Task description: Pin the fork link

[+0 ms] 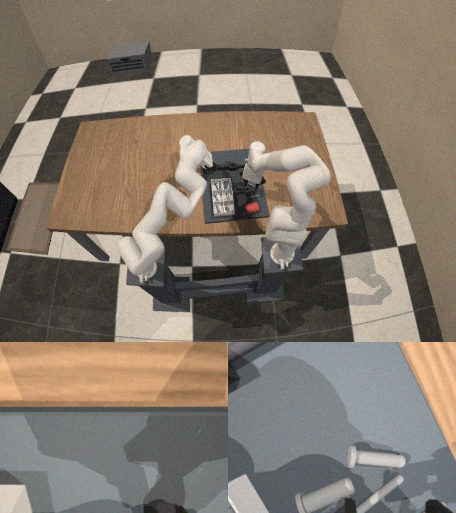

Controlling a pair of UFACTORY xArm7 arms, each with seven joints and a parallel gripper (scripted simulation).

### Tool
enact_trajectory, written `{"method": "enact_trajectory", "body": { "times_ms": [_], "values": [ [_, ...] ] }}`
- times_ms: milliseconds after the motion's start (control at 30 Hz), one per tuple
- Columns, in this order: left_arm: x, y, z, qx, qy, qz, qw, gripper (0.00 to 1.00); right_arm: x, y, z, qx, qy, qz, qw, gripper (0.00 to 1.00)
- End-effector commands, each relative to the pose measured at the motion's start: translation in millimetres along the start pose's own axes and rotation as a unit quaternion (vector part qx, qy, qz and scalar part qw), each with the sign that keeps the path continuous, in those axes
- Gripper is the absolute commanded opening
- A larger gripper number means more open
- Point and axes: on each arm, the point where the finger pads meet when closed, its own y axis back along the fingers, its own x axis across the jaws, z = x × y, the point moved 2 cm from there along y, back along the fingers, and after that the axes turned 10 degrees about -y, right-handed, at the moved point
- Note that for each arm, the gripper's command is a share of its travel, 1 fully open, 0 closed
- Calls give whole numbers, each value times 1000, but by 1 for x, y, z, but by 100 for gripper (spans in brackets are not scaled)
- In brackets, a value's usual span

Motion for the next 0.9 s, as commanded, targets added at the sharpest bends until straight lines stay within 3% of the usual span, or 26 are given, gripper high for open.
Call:
{"method": "enact_trajectory", "body": {
  "times_ms": [0,100,133,300,533,867],
  "values": [
    [1,2,1,-1,-1,2,1000,0,1,2,1,16,-138,-11,990,58],
    [1,2,1,-1,-1,2,1000,0,1,2,1,17,-157,-14,987,58],
    [1,2,1,-1,-1,2,1000,0,1,2,1,20,-213,-19,977,58],
    [1,2,1,-1,-1,2,1000,0,1,2,1,26,-297,-27,954,58],
    [1,2,1,-1,-1,2,1000,0,1,1,2,44,-416,-32,908,58],
    [1,2,1,-1,-1,2,1000,0,1,1,2,45,-420,-32,906,58]
  ]
}}
